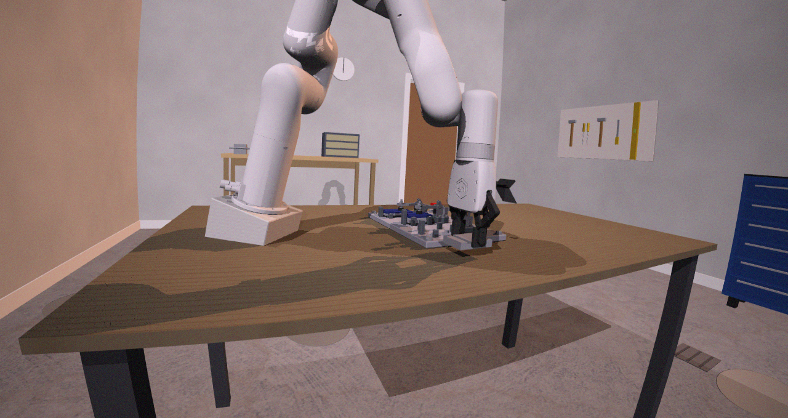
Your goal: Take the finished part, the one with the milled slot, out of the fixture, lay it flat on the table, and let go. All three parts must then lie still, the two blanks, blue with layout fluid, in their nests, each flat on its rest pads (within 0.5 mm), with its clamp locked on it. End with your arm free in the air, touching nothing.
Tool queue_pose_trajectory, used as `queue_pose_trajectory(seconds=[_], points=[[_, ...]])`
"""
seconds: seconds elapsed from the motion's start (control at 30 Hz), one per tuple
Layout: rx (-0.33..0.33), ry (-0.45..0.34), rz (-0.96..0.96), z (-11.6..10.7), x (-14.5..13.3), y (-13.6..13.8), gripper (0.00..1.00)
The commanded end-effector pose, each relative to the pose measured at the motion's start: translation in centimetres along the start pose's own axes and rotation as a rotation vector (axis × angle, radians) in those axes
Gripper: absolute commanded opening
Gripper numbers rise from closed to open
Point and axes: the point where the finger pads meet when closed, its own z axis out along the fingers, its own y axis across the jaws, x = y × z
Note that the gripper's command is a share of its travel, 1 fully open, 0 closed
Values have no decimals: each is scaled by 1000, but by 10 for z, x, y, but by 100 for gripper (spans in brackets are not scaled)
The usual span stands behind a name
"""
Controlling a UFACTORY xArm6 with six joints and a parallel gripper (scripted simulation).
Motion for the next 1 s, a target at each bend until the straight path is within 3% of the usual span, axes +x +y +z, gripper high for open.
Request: queue_pose_trajectory(seconds=[0.0, 0.97], points=[[-3, 4, 0, 3, 2, 1, 0], [-3, 4, 0, 11, 2, 1, 0]])
